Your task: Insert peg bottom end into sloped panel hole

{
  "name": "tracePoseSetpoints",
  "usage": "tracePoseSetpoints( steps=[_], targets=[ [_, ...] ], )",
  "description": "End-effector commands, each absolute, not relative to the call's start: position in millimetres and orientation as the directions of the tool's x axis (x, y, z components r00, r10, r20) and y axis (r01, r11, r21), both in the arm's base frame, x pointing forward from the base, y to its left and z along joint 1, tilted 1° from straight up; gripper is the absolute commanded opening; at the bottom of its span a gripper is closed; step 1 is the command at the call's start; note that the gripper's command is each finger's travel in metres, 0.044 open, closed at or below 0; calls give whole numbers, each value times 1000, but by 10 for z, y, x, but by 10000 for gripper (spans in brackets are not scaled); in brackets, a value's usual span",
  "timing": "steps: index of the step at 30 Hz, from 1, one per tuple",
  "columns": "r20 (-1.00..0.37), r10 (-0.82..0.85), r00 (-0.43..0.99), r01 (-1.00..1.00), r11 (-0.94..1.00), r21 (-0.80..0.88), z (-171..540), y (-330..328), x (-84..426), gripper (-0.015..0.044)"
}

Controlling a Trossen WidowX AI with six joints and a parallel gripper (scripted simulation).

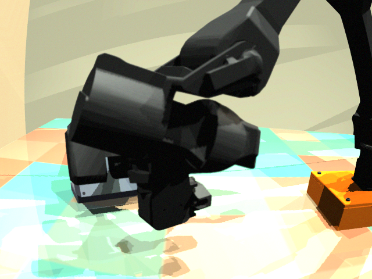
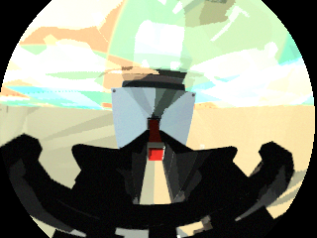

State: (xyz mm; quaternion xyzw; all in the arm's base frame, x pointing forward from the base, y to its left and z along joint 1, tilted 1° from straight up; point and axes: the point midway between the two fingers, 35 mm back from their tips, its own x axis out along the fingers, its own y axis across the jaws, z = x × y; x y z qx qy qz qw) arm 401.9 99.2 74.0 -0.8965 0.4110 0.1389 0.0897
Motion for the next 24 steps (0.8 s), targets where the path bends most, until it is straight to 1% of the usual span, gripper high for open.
tracePoseSetpoints(
  steps=[1,24],
  targets=[
    [-327,-712,621,-762,-647,-38,708,961,4033,0],
    [-326,-713,621,-762,-647,-38,664,884,4098,0]
  ],
)
